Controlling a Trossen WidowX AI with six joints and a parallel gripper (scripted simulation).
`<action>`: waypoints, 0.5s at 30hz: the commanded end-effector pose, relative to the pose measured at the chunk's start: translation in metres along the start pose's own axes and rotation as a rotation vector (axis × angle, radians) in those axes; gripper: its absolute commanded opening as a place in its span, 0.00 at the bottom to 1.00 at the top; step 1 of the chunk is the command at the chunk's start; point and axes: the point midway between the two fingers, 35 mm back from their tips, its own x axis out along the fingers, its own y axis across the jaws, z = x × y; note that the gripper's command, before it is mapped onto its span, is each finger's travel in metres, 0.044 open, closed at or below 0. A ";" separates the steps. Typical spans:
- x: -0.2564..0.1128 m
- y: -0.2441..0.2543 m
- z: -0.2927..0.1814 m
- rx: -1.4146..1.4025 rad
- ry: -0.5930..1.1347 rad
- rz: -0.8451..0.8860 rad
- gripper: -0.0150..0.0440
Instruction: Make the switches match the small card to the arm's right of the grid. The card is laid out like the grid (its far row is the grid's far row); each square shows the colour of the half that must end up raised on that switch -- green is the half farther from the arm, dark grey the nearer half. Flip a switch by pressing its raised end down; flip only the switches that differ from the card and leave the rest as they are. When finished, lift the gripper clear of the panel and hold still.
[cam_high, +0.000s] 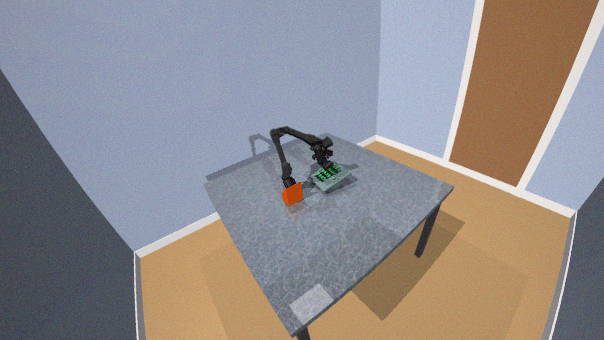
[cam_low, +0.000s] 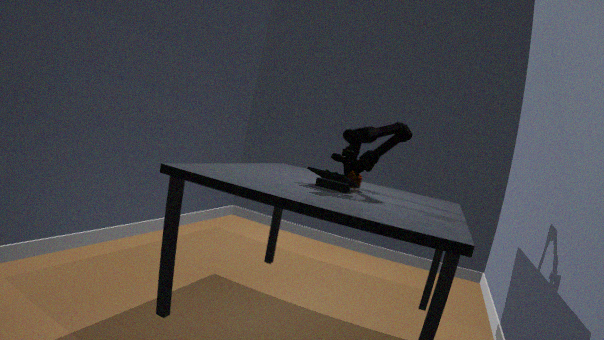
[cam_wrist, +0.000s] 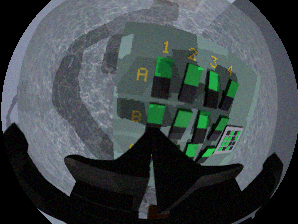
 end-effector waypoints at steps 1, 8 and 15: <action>0.001 0.000 0.000 0.003 0.000 0.003 0.25; -0.044 -0.002 0.003 0.003 0.020 -0.004 0.25; -0.064 -0.004 0.002 0.004 0.027 0.000 0.25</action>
